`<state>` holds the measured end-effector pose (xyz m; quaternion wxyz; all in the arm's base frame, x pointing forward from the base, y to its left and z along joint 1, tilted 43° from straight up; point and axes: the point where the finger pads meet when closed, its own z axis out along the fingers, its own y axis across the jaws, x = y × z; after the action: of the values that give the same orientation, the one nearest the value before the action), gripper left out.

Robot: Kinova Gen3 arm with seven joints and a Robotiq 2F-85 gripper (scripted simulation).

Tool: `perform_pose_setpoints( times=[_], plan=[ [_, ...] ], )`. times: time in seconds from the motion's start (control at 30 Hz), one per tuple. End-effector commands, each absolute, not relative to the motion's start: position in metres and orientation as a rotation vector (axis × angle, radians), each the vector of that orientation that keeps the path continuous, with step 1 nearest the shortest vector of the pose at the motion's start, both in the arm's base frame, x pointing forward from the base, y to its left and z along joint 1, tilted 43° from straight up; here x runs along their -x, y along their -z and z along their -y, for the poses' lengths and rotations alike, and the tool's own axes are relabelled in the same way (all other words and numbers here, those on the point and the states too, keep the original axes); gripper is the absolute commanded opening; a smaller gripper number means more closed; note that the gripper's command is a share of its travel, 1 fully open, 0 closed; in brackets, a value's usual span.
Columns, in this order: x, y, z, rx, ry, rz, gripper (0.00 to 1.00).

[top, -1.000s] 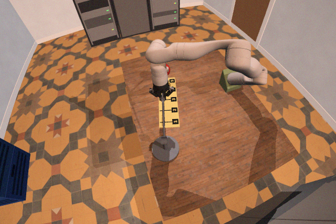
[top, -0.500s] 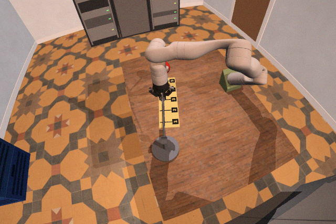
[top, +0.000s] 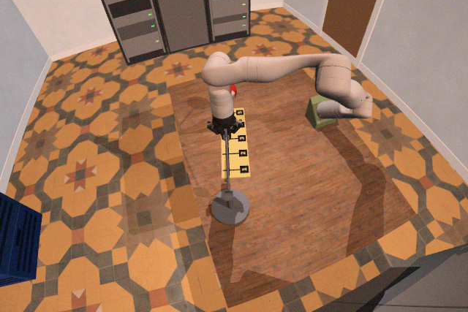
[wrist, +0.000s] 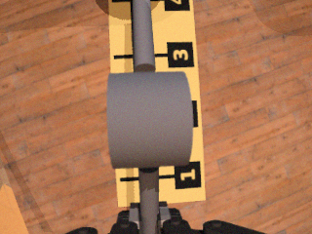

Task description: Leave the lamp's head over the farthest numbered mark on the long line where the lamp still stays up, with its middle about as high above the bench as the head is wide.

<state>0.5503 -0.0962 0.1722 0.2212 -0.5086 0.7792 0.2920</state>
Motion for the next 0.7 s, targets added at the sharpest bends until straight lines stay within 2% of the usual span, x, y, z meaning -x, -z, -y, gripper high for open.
perform_pose_setpoints(
  times=[0.0,0.67],
  plan=[
    [-0.554,-0.183,0.100,1.402,-0.784,-2.143,0.00],
    [-0.556,-0.195,0.101,1.403,-0.785,-2.142,0.00]
  ],
)
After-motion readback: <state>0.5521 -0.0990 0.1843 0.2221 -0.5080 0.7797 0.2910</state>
